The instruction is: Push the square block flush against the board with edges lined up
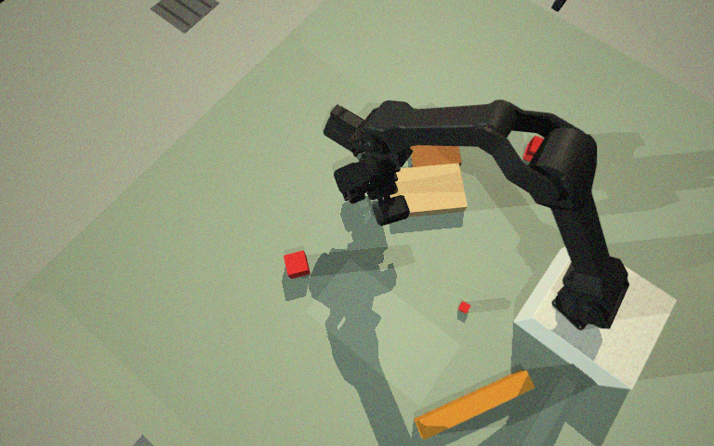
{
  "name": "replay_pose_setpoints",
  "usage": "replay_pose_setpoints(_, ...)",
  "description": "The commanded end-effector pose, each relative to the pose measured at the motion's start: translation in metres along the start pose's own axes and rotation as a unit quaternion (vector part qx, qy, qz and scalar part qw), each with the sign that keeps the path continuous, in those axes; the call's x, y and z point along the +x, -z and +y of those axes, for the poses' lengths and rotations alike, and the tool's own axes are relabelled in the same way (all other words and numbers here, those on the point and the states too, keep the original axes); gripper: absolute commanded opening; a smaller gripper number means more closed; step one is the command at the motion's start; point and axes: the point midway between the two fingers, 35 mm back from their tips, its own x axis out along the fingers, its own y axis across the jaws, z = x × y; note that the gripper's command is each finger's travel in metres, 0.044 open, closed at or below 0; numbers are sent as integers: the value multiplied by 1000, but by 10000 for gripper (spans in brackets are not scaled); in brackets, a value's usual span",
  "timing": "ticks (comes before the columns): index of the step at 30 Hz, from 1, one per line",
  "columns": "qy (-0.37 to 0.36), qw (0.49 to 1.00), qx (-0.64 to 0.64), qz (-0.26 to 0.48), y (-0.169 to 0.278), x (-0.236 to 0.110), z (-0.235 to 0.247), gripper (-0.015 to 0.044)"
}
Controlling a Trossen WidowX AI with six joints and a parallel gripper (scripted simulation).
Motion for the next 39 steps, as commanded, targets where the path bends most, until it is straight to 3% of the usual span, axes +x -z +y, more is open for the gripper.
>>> replay_pose_setpoints(1,0,1000,-3,4,2,9,1,0)
replay_pose_setpoints(39,0,1000,-3,4,19,9,0,0)
